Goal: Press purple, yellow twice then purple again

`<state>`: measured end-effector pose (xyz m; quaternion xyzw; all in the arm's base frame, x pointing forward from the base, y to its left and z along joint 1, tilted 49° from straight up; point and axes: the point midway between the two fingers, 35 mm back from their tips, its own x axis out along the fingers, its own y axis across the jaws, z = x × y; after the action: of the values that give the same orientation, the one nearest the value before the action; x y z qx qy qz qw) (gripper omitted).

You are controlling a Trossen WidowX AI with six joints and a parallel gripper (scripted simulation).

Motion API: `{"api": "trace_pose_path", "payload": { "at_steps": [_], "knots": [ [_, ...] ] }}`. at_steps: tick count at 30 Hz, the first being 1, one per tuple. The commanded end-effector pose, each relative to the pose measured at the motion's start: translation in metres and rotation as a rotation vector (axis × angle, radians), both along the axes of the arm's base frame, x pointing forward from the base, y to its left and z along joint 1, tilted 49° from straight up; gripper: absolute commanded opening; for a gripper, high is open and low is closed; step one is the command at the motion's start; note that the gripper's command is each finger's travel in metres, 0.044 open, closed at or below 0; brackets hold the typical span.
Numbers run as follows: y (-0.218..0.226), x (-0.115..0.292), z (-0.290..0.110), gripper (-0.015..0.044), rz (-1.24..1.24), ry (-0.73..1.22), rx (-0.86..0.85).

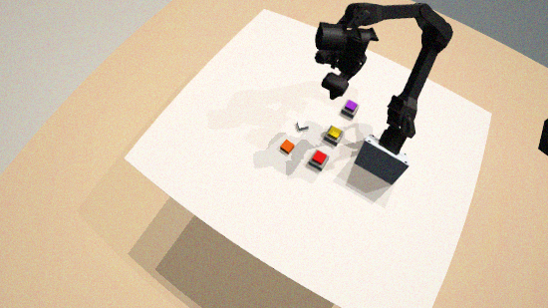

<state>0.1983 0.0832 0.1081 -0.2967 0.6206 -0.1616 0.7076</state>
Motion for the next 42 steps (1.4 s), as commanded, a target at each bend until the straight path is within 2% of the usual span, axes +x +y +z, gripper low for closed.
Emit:
{"api": "trace_pose_path", "payload": {
  "at_steps": [1,3,10,17,24,25,42],
  "knots": [
    [-0.072,-0.012,0.017,0.0400,-0.039,0.022,-0.151],
    [-0.088,-0.017,0.021,0.0400,-0.051,0.031,-0.188],
    [-0.089,-0.017,0.021,0.0400,-0.052,0.032,-0.190],
    [-0.134,-0.010,-0.018,0.0216,-0.051,0.030,-0.191],
    [-0.135,-0.010,-0.019,0.0032,-0.052,0.030,-0.192],
    [-0.135,-0.010,-0.019,0.0020,-0.052,0.030,-0.192],
    [-0.142,-0.009,-0.025,0.0020,-0.052,0.030,-0.190]
  ]
}}
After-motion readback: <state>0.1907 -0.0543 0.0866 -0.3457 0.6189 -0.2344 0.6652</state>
